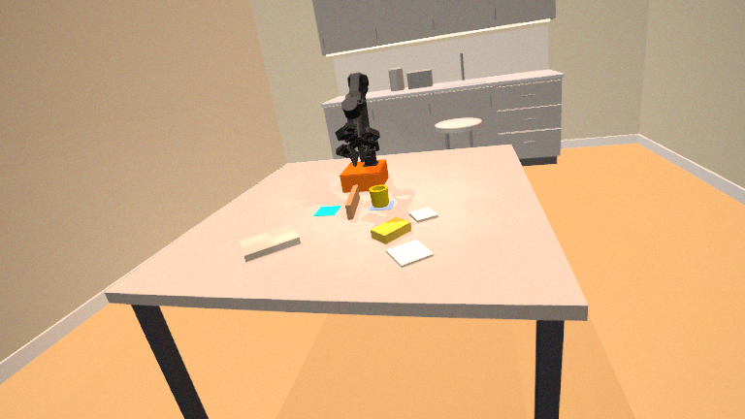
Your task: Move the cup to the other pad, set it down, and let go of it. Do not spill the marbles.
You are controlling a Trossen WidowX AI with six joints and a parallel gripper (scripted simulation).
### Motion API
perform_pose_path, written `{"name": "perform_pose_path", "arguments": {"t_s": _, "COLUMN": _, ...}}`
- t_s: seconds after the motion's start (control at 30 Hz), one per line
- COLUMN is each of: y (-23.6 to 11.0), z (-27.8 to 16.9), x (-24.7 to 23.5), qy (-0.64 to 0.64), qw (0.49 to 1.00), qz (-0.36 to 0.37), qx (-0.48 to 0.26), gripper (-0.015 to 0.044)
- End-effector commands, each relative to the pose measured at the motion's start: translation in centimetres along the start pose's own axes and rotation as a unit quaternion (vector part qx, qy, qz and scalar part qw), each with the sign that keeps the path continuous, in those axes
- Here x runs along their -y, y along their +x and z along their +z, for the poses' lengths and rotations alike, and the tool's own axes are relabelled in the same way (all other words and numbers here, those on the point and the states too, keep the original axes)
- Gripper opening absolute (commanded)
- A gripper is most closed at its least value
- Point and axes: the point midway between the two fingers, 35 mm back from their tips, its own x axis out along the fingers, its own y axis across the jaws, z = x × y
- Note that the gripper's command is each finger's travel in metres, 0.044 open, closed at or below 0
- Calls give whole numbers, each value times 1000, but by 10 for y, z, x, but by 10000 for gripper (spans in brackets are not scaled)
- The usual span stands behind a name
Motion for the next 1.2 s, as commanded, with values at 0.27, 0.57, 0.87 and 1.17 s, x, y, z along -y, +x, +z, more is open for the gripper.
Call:
{"name": "perform_pose_path", "arguments": {"t_s": 0.27, "y": 19, "z": -108, "x": 41, "qy": 232, "qw": 905, "qz": -295, "qx": -199, "gripper": 167}}
{"name": "perform_pose_path", "arguments": {"t_s": 0.57, "y": 18, "z": -109, "x": 43, "qy": 232, "qw": 905, "qz": -295, "qx": -199, "gripper": 167}}
{"name": "perform_pose_path", "arguments": {"t_s": 0.87, "y": 28, "z": -114, "x": 47, "qy": 232, "qw": 905, "qz": -295, "qx": -199, "gripper": 167}}
{"name": "perform_pose_path", "arguments": {"t_s": 1.17, "y": 39, "z": -121, "x": 54, "qy": 232, "qw": 905, "qz": -295, "qx": -199, "gripper": 167}}
